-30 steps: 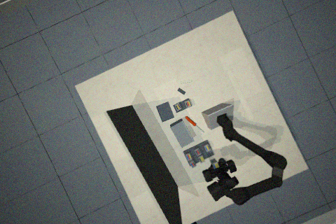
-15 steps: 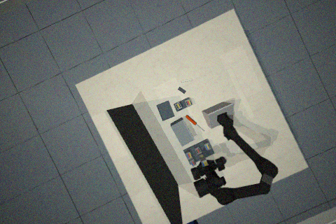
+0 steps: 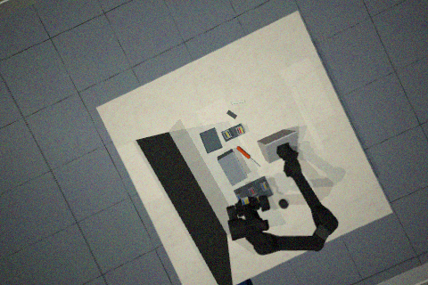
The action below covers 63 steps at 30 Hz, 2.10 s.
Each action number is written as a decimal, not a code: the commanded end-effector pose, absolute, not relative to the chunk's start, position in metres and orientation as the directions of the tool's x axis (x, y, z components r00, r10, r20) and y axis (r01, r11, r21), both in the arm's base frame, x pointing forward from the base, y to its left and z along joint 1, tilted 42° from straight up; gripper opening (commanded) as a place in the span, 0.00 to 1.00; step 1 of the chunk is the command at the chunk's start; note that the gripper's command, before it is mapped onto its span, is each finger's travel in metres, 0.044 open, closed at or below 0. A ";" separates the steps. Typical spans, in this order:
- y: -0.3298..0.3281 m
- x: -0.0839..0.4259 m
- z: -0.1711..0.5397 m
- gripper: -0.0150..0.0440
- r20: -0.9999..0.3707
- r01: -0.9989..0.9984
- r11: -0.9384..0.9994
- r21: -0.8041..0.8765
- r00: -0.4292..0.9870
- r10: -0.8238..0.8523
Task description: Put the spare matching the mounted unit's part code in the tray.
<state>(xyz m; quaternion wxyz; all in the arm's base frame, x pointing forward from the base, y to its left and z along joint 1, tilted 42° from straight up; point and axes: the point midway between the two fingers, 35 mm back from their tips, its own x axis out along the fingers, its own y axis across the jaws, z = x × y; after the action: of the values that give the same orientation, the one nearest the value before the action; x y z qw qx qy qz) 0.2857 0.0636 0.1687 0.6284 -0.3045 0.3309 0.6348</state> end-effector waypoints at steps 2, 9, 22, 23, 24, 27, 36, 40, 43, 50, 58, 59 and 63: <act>0.043 0.306 0.154 0.25 -0.808 -0.999 0.001 0.033 -0.026 0.589; 0.018 0.327 0.133 0.25 -0.808 -0.999 -0.009 0.032 -0.031 0.588; -0.035 0.355 0.086 0.25 -0.802 -0.999 -0.029 0.030 -0.041 0.596; -0.039 0.356 0.082 0.25 -0.801 -0.999 -0.030 0.029 -0.042 0.597; -0.043 0.358 0.078 0.25 -0.800 -0.999 -0.032 0.029 -0.042 0.598; -0.056 0.361 0.066 0.25 -0.797 -0.999 -0.037 0.028 -0.044 0.602; -0.093 0.366 0.026 0.25 -0.786 -0.998 -0.051 0.022 -0.049 0.616; -0.110 0.366 0.007 0.25 -0.780 -0.998 -0.057 0.018 -0.050 0.624; -0.122 0.364 -0.007 0.25 -0.775 -0.998 -0.062 0.014 -0.050 0.630; -0.148 0.358 -0.041 0.25 -0.761 -0.997 -0.072 0.004 -0.049 0.647; -0.153 0.356 -0.049 0.25 -0.758 -0.997 -0.074 0.001 -0.049 0.651; -0.153 0.356 -0.049 0.25 -0.758 -0.997 -0.074 0.001 -0.049 0.651; -0.151 0.356 -0.052 0.25 -0.758 -0.997 -0.073 0.001 -0.048 0.651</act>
<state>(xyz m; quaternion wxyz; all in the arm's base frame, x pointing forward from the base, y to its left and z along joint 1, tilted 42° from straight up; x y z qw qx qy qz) 0.3561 -0.1519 -0.0484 0.6206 -0.3032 0.2851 0.6645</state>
